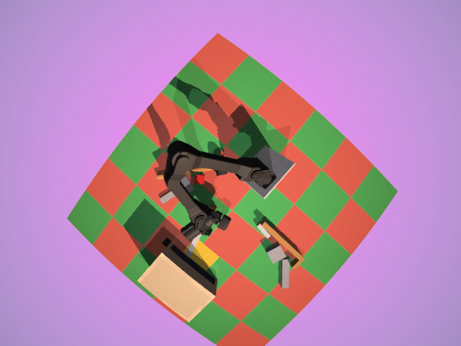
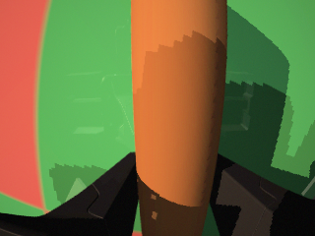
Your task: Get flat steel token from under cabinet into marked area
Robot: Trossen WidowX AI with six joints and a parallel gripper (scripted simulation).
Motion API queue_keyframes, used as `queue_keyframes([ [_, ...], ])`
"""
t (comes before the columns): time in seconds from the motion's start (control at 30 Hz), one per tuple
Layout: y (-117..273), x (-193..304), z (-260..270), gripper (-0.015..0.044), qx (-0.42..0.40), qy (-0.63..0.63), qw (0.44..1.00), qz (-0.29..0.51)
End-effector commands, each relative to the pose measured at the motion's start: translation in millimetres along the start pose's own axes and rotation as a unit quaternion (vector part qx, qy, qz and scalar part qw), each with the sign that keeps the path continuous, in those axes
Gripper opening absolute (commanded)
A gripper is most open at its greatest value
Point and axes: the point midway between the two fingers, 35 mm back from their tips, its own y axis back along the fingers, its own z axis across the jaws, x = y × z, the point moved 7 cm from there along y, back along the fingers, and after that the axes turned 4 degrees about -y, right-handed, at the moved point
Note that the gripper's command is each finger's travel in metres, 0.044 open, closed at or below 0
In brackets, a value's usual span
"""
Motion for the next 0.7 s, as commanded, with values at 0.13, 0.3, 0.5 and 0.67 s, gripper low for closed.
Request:
queue_keyframes([
  [0.13, -1, 13, 0, 0.0, -0.002, 0.004, 1.0, 0.003],
  [0.3, -1, 19, -2, 0.0, -0.002, 0.004, 1.0, 0.003],
  [0.5, -1, 26, -3, 0.0, -0.002, 0.004, 1.0, 0.004],
  [0.67, -1, 32, -4, 0.0, -0.002, 0.004, 1.0, 0.004],
])
